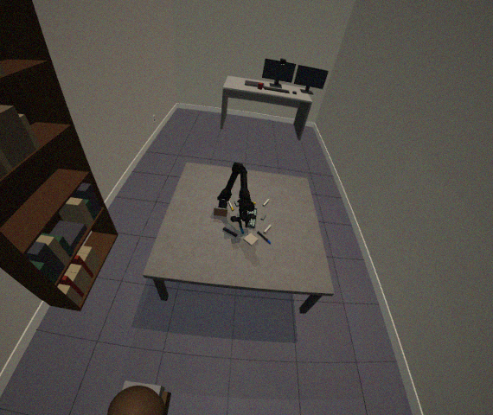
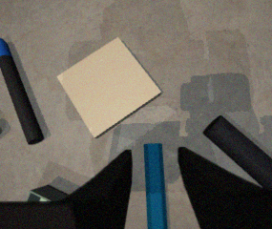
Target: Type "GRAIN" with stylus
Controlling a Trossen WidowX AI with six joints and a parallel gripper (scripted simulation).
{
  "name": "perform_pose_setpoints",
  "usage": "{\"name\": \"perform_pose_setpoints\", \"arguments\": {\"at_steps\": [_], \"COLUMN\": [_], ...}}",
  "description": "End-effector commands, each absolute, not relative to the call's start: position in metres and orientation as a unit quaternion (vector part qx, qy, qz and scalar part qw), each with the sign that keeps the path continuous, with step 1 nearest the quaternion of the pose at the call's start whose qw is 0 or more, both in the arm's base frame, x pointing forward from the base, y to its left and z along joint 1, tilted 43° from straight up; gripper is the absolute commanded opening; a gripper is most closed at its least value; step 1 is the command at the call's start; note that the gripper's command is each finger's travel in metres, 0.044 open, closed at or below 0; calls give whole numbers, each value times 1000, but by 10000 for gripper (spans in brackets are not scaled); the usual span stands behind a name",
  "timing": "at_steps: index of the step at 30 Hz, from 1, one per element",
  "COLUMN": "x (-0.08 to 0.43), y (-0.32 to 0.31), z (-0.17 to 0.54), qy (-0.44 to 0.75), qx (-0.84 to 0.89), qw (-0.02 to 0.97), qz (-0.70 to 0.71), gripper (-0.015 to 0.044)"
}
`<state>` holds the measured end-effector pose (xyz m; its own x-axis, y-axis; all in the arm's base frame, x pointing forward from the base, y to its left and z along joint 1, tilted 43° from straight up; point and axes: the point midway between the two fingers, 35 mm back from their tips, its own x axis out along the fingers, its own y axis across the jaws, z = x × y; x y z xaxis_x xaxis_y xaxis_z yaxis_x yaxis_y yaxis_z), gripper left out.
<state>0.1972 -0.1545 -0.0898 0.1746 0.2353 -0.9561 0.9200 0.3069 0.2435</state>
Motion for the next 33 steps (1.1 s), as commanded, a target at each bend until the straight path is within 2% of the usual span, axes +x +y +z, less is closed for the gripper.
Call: {"name": "perform_pose_setpoints", "arguments": {"at_steps": [1,33], "x": [195,195], "y": [-151,-142], "z": [-93,-103], "qy": [571,571], "qx": [508,508], "qw": [570,570], "qz": [-301,-301], "gripper": [150,150]}}
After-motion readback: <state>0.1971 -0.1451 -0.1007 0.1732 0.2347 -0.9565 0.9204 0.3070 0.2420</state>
